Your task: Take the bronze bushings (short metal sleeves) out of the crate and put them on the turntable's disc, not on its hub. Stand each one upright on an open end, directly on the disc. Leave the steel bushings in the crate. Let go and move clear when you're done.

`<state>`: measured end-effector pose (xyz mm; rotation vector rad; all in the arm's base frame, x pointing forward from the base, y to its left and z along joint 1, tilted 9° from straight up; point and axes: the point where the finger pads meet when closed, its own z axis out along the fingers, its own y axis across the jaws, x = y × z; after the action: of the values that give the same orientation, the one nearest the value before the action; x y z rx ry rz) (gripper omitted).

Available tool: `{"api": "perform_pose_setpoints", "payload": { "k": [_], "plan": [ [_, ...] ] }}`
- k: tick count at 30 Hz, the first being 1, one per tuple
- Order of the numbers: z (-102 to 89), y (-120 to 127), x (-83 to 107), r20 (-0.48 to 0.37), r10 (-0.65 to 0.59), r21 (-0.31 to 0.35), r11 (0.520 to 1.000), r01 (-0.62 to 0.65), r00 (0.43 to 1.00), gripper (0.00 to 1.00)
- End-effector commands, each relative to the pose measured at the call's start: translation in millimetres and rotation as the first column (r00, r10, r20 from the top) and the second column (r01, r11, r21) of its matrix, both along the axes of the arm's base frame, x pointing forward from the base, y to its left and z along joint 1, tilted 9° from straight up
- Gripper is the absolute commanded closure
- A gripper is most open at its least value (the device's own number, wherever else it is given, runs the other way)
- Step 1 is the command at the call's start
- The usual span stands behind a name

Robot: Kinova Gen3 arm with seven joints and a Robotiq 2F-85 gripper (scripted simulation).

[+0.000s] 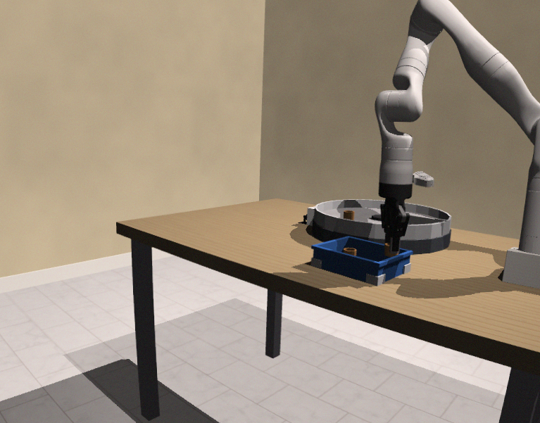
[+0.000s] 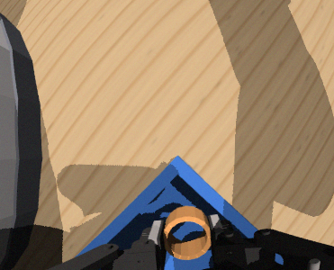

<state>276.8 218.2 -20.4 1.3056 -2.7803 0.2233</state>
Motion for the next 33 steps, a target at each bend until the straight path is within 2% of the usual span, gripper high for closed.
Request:
{"api": "perform_pose_setpoints", "payload": {
  "k": [1, 9, 15, 33],
  "plan": [
    [9.6, 2.1, 7.7, 0.018, -0.007, 0.01, 1.0, 0.007, 1.0, 1.0],
    [46.6, 7.6, 6.8, 0.018, -0.007, 0.01, 1.0, 0.007, 1.0, 1.0],
    [64.6, 10.3, 6.4, 0.018, -0.007, 0.01, 1.0, 0.007, 1.0, 1.0],
    [70.4, 11.2, 6.2, 0.018, -0.007, 0.01, 1.0, 0.007, 1.0, 1.0]
  ]
}}
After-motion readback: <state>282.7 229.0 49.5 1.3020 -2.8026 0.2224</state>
